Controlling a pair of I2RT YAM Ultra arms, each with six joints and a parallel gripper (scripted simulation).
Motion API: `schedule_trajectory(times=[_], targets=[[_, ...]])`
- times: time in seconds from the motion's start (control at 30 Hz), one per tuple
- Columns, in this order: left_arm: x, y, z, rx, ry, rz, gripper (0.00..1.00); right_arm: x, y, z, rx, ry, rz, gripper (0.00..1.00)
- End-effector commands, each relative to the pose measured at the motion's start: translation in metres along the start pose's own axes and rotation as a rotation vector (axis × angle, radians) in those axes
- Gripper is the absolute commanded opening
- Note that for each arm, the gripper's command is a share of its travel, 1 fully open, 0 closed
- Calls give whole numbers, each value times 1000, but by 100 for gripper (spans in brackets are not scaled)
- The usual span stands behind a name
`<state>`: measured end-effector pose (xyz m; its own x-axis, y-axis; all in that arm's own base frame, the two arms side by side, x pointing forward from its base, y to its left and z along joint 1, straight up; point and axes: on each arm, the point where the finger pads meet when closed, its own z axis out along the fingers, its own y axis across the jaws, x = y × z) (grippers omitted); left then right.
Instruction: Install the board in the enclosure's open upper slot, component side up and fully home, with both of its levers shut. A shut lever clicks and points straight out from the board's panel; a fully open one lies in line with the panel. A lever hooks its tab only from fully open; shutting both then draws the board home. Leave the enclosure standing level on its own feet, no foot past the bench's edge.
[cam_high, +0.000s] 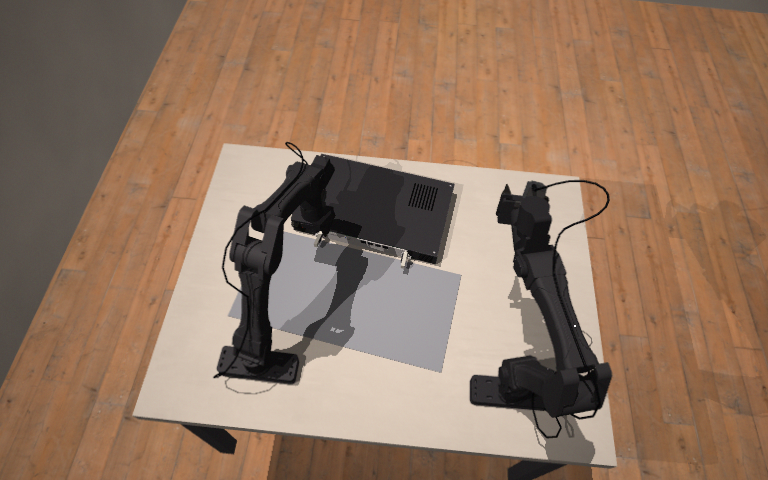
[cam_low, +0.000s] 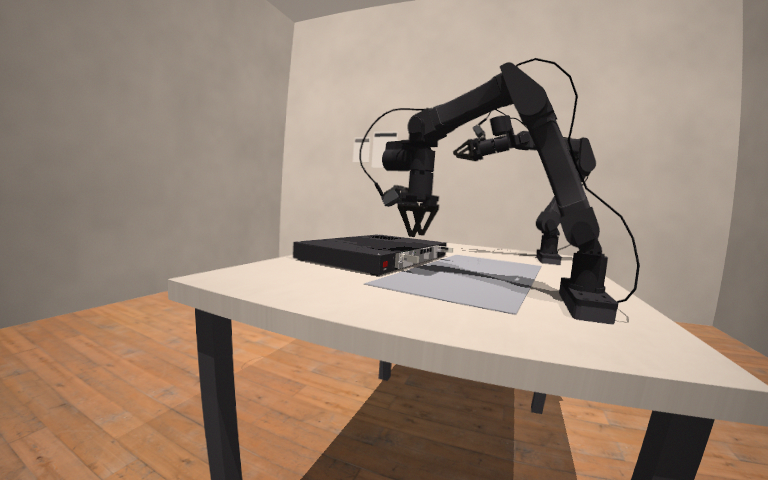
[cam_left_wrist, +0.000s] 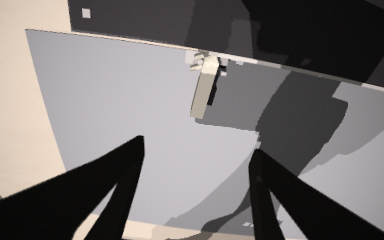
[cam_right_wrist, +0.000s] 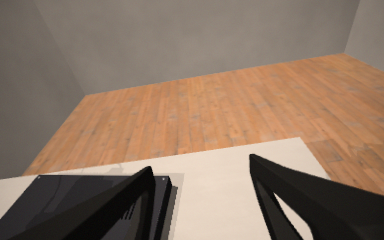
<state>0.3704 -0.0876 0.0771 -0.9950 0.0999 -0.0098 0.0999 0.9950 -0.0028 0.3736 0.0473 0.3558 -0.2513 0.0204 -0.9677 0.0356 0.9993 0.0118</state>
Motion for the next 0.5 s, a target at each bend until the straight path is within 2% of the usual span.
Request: schedule_trajectory(times=[0.0,0.17,0.47], targets=[[-2,-1,-9,0,-17,1,64,-41,-7,-7,-87,-194,-24,64],[-2,-1,-9,0,-17,1,64,-56,-31,-9,-68,-268,-27,64],[-2,-1,-9,0,-17,1,64,-53,-48,-4,-27,-258,-23,64]])
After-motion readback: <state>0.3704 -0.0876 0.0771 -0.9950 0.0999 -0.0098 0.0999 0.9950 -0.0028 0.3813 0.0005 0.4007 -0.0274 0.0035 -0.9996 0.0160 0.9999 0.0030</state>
